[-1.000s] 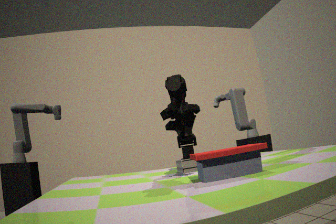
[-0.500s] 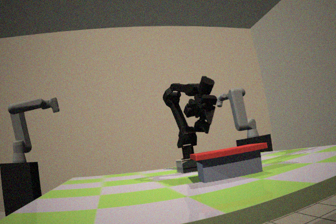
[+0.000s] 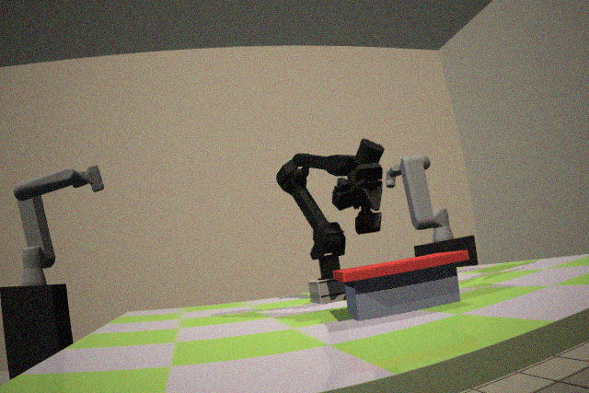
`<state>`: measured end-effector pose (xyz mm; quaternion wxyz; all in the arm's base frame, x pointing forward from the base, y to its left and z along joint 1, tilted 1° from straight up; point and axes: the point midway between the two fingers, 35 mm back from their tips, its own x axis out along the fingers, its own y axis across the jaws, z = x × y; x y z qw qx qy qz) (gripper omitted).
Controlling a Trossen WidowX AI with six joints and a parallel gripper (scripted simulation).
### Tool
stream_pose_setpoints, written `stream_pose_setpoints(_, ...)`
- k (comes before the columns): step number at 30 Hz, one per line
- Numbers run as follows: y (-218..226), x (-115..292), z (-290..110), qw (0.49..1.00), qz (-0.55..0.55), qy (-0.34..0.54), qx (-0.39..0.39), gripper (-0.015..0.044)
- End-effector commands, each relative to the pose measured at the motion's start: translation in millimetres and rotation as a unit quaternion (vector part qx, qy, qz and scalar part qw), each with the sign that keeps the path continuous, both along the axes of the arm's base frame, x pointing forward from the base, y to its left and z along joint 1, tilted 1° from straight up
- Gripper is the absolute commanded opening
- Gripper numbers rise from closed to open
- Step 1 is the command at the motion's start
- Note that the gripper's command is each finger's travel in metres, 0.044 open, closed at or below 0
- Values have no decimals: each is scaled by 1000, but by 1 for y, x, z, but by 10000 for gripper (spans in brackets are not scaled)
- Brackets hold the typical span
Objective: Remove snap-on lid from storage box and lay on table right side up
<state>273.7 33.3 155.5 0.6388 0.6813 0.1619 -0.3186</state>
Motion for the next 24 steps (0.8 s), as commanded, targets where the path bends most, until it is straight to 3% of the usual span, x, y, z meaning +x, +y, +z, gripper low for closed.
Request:
stream_pose_setpoints(1, 1, 0, -2, 1000, -6, -7, 4, 235)
stream_pose_setpoints(7, 0, 0, -65, 1000, -6, -6, 4, 235)
stream_pose_setpoints(24, -2, 13, -76, 1000, -5, -5, 3, 235)
